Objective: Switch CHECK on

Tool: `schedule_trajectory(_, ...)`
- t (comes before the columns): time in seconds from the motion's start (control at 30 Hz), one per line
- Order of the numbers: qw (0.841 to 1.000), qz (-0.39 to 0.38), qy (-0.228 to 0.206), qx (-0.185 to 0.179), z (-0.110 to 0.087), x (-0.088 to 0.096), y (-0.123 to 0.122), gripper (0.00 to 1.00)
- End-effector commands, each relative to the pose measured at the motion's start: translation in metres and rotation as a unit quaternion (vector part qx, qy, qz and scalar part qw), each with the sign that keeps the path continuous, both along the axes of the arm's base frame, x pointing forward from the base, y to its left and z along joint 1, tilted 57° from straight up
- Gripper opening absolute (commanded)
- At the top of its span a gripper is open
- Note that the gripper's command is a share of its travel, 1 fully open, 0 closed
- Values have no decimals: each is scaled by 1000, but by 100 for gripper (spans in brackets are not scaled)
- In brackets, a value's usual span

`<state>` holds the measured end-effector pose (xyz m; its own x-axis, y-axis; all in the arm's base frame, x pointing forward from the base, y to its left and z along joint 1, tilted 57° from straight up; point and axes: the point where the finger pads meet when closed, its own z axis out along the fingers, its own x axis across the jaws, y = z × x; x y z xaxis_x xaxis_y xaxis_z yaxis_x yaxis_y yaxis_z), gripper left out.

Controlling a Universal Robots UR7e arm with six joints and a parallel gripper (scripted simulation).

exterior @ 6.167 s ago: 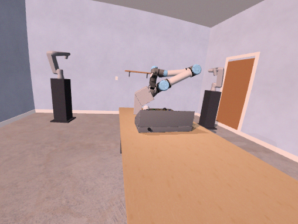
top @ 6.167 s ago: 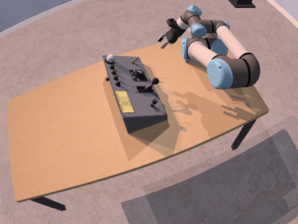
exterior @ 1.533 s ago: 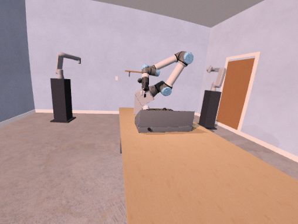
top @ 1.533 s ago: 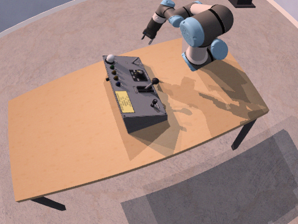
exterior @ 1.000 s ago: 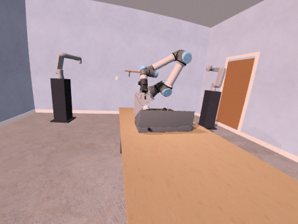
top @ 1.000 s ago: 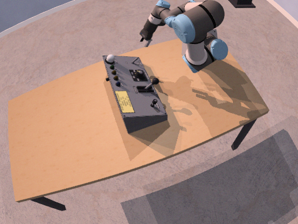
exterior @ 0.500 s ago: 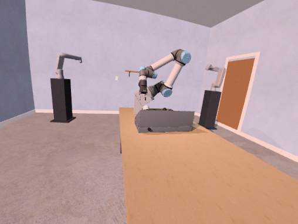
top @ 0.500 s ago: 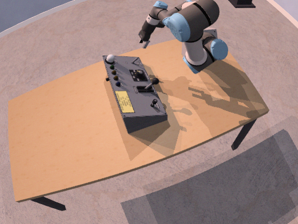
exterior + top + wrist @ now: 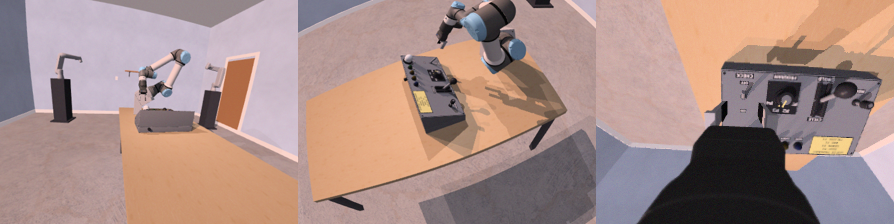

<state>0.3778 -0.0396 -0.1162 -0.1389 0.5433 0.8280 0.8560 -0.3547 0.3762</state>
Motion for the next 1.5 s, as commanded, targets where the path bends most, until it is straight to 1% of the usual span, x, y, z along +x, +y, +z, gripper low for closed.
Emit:
schedule_trajectory(0.0,1000,-1,1,1,0,0,0,100)
schedule_trajectory(1.33,1000,-1,1,1,0,0,0,100)
schedule_trajectory(1.4,1000,-2,2,0,-5,-9,3,100)
schedule_trajectory(1.47,1000,-2,2,0,-14,-26,10,100)
